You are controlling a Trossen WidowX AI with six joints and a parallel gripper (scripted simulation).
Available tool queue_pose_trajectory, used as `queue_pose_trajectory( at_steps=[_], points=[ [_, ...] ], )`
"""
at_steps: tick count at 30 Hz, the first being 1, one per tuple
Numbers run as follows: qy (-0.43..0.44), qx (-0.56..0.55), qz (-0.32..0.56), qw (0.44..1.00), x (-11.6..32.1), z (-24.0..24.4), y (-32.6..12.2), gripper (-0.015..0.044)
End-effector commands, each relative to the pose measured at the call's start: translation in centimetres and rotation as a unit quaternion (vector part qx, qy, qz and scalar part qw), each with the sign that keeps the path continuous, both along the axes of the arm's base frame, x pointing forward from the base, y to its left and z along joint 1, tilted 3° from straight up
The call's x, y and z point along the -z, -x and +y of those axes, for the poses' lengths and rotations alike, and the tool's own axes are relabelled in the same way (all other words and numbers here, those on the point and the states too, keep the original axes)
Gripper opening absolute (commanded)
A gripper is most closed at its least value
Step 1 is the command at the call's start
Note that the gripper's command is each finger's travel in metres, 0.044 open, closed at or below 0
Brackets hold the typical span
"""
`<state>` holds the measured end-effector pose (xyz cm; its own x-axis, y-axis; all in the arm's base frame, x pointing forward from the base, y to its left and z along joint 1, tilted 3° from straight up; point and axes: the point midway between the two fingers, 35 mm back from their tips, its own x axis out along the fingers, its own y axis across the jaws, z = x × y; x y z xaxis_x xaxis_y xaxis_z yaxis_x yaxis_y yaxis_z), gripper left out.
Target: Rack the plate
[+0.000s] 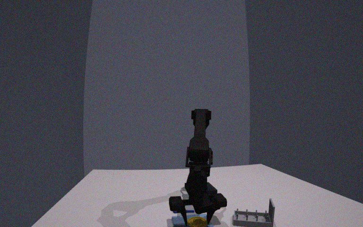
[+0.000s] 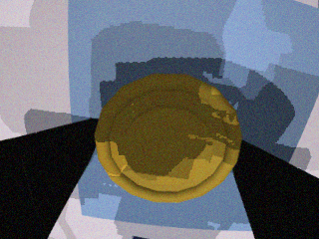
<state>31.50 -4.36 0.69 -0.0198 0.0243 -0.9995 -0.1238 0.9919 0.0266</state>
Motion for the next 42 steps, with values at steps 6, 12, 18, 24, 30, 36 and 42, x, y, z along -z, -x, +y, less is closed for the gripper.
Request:
queue_pose_trajectory(
  at_steps=[6,12,18,24,30,36,42],
  points=[
    [0.003,0.002,0.0,1.0,0.0,-0.1,0.0,0.0256],
    [0.003,0.002,0.0,1.0,-2.3,-0.2,-0.7,0.0099],
    [0.003,0.002,0.0,1.0,-4.9,-0.3,-1.3,0.0],
    [0.003,0.002,0.0,1.0,-7.4,-0.4,-1.7,0.0],
    [0.003,0.002,0.0,1.0,-9.8,-0.5,-2.1,0.0],
    [0.003,0.002,-0.001,1.0,-12.0,-0.5,-2.2,0.0],
    [0.003,0.002,-0.001,1.0,-14.0,-0.5,-2.4,0.0]
  ],
)
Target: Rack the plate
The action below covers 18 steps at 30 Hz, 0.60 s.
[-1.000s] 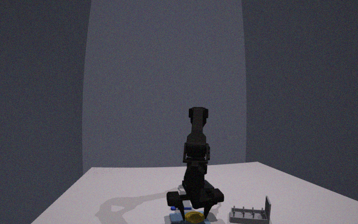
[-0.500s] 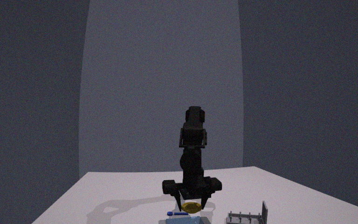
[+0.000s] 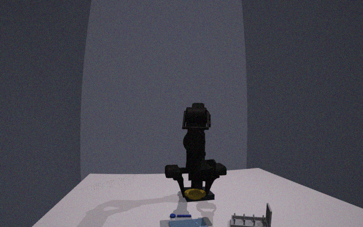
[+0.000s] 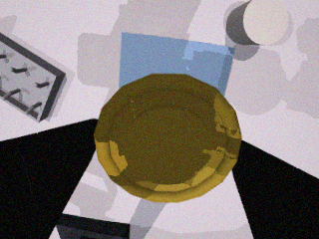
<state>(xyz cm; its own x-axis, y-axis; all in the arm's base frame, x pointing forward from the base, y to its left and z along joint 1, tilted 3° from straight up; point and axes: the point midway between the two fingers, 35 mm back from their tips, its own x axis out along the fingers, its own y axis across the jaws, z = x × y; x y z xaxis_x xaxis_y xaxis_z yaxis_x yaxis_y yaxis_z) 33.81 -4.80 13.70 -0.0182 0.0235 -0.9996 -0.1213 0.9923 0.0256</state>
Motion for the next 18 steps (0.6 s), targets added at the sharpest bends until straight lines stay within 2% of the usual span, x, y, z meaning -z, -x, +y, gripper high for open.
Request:
queue_pose_trajectory(
  at_steps=[1,13,18],
  points=[
    [0.002,0.0,0.0,1.0,-1.4,-0.1,-0.1,0.0],
    [0.002,0.003,0.0,1.0,-4.2,0.1,0.0,0.0],
    [0.002,0.075,0.002,0.997,-4.5,4.0,1.6,0.0]
  ],
)
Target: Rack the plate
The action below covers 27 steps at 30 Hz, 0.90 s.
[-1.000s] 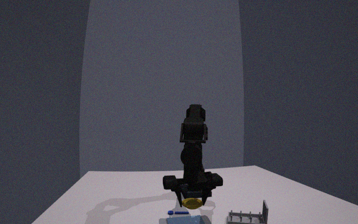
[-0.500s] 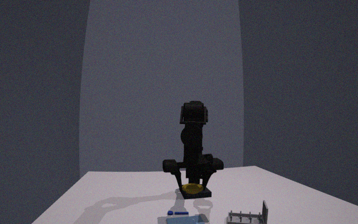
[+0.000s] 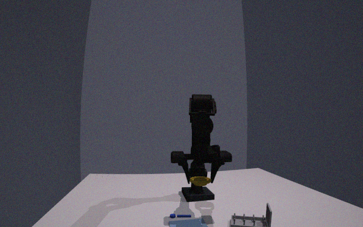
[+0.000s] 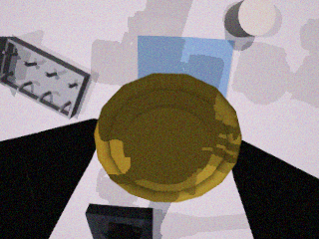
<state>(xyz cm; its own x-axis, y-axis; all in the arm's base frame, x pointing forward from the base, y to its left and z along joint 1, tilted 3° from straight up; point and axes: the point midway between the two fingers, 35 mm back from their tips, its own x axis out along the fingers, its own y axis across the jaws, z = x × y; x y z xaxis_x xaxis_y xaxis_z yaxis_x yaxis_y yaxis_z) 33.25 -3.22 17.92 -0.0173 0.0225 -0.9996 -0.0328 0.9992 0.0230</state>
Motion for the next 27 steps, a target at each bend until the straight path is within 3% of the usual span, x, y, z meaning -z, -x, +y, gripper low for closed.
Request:
queue_pose_trajectory(
  at_steps=[1,10,17,27],
  points=[
    [0.001,0.048,0.002,0.999,-0.3,3.3,1.5,0.0],
    [0.001,0.173,0.007,0.985,-0.2,8.8,5.6,0.0],
    [-0.006,0.168,0.008,0.986,0.1,8.9,5.4,0.0],
    [-0.094,0.103,0.004,0.99,3.8,9.8,3.2,0.0]
  ],
)
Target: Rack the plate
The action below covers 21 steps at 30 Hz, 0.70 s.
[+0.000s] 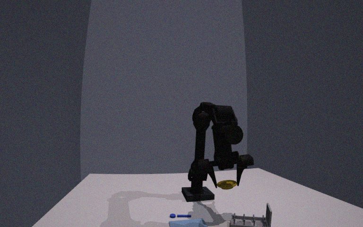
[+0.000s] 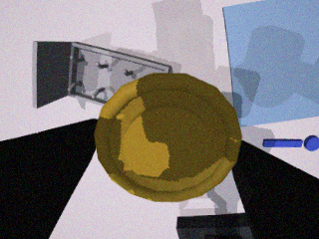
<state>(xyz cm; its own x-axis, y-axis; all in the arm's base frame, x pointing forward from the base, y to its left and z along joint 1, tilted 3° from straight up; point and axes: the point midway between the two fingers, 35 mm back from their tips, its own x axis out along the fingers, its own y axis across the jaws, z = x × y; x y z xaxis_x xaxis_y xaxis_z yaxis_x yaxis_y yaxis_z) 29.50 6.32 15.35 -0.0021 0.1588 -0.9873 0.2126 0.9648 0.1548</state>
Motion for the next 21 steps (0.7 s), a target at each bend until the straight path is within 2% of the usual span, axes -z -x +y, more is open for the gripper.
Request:
queue_pose_trajectory(
  at_steps=[1,21],
  points=[
    [-0.036,-0.027,-0.007,0.999,1.6,0.4,-0.7,0.0],
    [-0.205,-0.172,-0.126,0.955,7.8,1.3,-3.6,0.0]
  ],
)
